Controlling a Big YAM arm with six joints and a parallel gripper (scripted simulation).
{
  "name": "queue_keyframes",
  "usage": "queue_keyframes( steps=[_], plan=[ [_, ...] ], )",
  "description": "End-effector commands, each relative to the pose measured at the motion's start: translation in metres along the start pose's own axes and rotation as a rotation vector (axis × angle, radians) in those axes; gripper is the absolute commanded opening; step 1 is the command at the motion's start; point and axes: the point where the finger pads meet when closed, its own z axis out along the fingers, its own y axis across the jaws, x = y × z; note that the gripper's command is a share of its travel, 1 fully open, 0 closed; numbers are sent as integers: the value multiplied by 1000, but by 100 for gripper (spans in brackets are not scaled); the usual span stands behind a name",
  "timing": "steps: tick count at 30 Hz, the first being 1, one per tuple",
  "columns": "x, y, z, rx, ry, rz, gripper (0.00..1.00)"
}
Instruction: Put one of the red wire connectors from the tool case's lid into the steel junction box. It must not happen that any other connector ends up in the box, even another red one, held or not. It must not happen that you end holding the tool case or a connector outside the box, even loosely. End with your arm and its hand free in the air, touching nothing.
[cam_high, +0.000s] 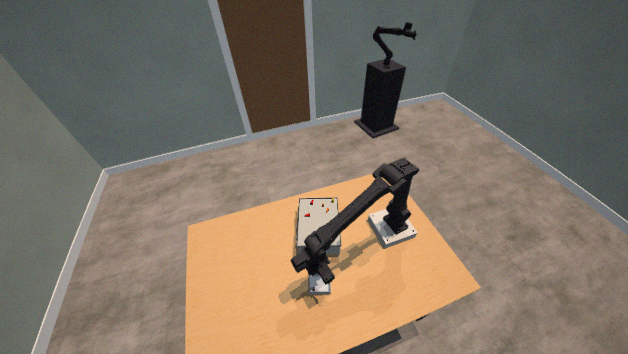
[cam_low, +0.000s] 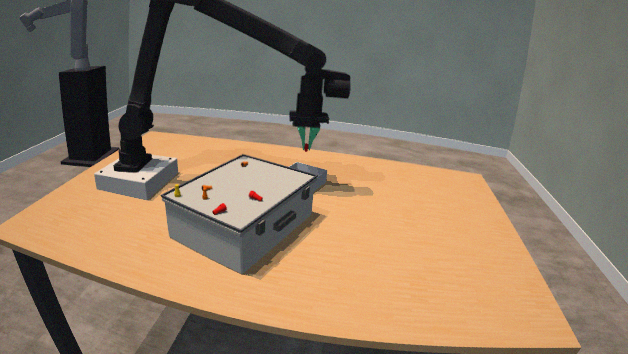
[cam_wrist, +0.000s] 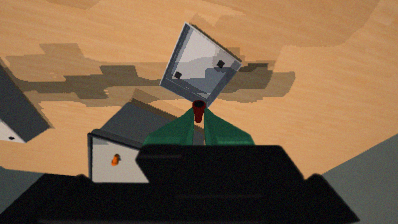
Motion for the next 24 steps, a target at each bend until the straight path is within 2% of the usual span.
queue_keyframes(
  steps=[1, 17, 24],
  plan=[
    [-5, -2, 19, -4, 2, 2, 10],
    [-5, -1, 71, -5, 2, 2, 10],
    [-6, 0, 84, -5, 2, 1, 10]
  ],
)
